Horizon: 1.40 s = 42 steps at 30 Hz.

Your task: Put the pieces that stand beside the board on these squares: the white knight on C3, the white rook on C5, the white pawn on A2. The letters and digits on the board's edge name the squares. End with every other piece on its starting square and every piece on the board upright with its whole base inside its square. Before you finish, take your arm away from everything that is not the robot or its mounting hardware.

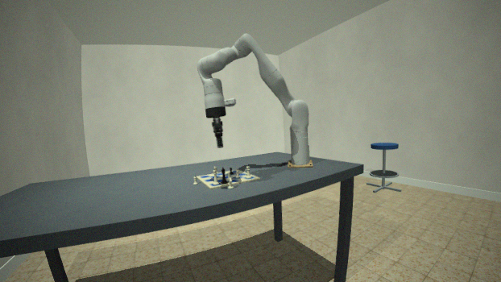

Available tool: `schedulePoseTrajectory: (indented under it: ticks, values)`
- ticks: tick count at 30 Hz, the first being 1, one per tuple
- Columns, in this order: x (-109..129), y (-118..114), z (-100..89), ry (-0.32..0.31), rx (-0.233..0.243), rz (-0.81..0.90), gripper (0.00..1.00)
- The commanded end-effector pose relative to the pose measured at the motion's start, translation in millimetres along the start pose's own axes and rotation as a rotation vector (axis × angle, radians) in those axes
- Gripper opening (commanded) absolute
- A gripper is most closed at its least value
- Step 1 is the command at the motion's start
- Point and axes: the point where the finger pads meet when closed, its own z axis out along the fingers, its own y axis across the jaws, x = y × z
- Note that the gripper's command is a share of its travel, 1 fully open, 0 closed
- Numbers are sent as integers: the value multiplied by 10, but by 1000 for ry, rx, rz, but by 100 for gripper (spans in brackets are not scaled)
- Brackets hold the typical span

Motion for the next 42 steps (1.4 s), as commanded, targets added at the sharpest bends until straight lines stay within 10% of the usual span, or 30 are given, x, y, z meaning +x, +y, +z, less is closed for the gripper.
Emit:
schedulePoseTrajectory:
  ticks: [1,42]
  values:
    - [46,53,-17,-7,1,-19,100]
    - [274,310,-8,-63,6,-155,100]
